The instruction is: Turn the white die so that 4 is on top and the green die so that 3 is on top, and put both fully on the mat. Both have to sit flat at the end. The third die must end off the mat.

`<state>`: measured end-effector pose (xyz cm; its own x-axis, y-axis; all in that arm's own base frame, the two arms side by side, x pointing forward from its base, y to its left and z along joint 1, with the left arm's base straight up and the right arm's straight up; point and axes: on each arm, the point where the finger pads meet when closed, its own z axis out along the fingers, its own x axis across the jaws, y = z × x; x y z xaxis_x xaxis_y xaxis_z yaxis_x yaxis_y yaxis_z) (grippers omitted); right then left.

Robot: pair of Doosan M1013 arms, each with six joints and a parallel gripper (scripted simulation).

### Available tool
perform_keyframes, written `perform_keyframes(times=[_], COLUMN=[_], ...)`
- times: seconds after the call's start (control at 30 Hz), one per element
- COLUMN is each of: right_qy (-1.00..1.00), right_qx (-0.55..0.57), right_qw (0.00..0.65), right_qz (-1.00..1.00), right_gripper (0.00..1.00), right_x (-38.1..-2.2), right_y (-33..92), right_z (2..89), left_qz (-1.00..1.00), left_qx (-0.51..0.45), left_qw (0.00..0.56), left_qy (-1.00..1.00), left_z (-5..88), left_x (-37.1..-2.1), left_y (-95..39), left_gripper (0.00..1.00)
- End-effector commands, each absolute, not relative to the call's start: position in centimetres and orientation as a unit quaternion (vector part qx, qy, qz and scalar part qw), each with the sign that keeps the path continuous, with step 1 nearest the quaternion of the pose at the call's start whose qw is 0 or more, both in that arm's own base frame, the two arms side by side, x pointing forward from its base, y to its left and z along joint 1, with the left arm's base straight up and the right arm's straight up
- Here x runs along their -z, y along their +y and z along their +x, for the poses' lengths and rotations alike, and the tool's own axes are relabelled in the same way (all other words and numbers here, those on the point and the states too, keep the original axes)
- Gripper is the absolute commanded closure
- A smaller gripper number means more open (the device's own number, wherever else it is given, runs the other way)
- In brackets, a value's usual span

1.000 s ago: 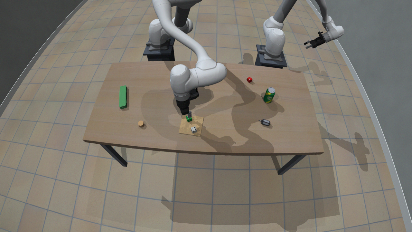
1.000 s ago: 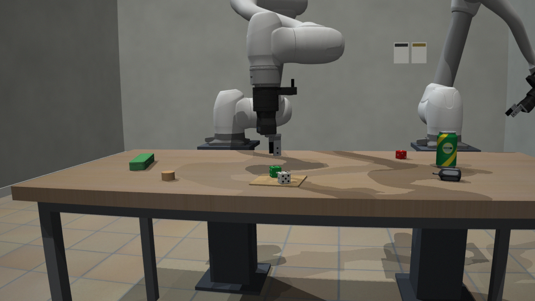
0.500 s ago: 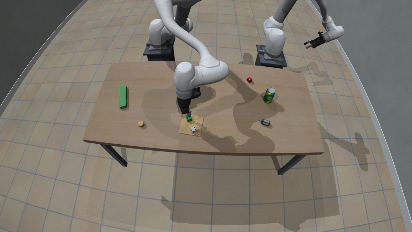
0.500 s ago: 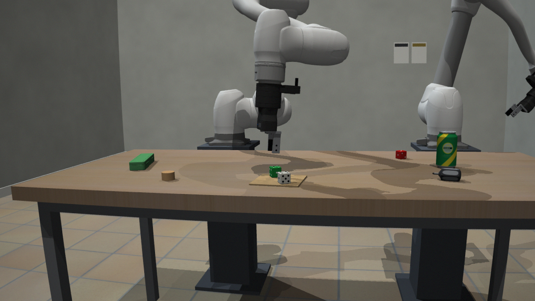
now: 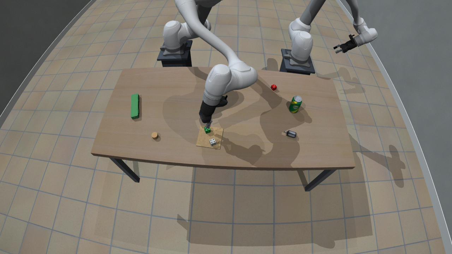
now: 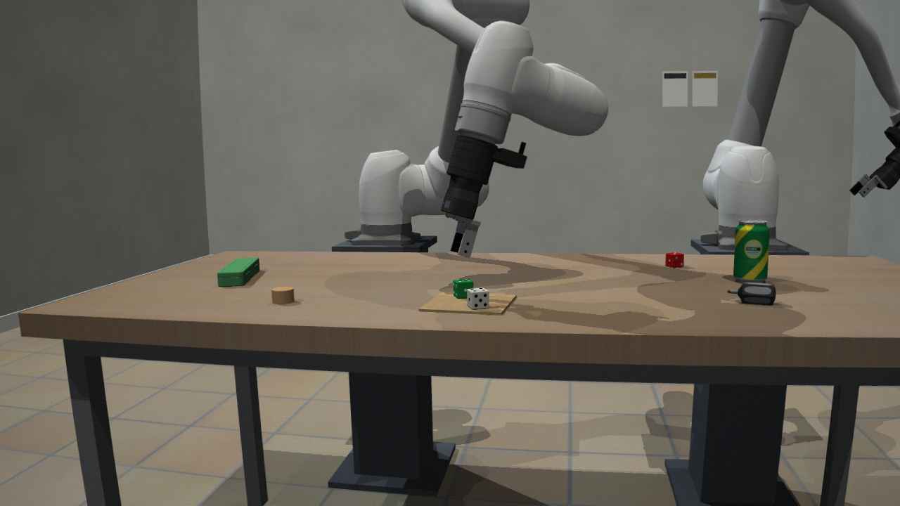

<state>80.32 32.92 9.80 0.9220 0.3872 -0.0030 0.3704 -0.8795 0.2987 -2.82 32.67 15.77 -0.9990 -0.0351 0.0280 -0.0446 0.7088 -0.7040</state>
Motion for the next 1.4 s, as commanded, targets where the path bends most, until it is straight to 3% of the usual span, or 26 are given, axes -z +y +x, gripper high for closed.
perform_keyframes(times=[0.0,0.17,0.5,0.77,1.37], right_qy=[0.192,0.189,0.187,0.181,0.181], right_qx=[-0.036,-0.049,-0.054,-0.074,-0.075], right_qw=[0.182,0.246,0.279,0.373,0.375], right_qz=[0.964,0.949,0.940,0.907,0.906], right_gripper=[0.13,0.13,0.13,0.13,0.13], right_x=[-9.93,-9.88,-9.80,-9.71,-9.68], right_y=[33.12,33.25,33.29,33.49,33.50], right_z=[80.38,80.33,80.29,80.25,80.25], left_qz=[0.023,0.023,0.023,0.023,0.023], left_qx=[-0.383,-0.383,-0.383,-0.383,-0.383], left_qw=[0.011,0.011,0.011,0.011,0.011], left_qy=[-0.924,-0.924,-0.924,-0.924,-0.924], left_z=[-3.24,-3.24,-3.24,-3.24,-3.24], left_x=[-15.88,-15.88,-15.88,-15.88,-15.88], left_y=[32.32,32.32,32.32,32.32,32.32], left_gripper=[0.00,0.00,0.00,0.00,0.00])
